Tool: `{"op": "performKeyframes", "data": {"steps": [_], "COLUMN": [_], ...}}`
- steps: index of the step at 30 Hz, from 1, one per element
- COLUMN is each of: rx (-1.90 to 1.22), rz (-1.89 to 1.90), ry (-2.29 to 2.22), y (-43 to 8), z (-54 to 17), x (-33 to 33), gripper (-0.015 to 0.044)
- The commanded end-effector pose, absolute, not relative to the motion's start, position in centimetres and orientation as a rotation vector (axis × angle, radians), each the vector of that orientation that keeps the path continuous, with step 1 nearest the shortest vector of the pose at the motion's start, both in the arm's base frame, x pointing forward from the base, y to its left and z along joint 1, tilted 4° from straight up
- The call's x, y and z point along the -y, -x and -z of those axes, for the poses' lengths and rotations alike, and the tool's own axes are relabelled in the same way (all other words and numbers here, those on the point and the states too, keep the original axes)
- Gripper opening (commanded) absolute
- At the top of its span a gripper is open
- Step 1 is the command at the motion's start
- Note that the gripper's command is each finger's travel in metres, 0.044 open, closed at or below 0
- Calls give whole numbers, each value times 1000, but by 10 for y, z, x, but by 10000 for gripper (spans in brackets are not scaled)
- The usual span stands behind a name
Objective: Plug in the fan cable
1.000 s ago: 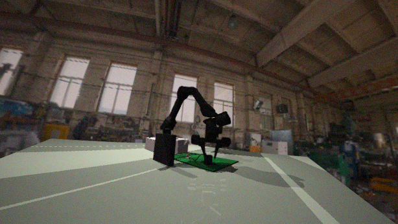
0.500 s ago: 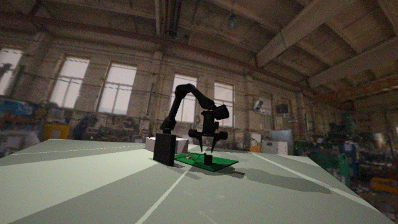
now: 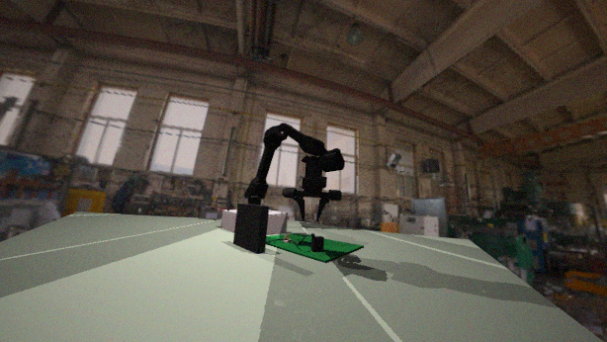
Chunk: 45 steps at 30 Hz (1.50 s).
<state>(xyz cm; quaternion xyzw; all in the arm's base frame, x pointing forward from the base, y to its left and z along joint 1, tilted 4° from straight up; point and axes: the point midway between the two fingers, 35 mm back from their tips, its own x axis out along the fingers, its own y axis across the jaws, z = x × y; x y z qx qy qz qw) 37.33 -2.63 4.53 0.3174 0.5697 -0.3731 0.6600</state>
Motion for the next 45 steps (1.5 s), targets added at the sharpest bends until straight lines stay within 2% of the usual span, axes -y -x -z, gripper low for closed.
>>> {"op": "performKeyframes", "data": {"steps": [1, 5, 10, 14, 25, 37, 45], "rx": [-1325, -1311, -1332, -1434, -1512, -1428, -1424], "rz": [844, 847, 798, 527, -254, -683, -698], "ry": [-774, -745, -699, -407, 403, 834, 849], "y": [-367, -369, -372, -386, -417, -426, -426], "z": [-58, -51, -55, -71, -114, -134, -134], "x": [25, 26, 26, 29, 37, 42, 42], "gripper": [205, 205, 336, 440, 440, 440, 440]}}
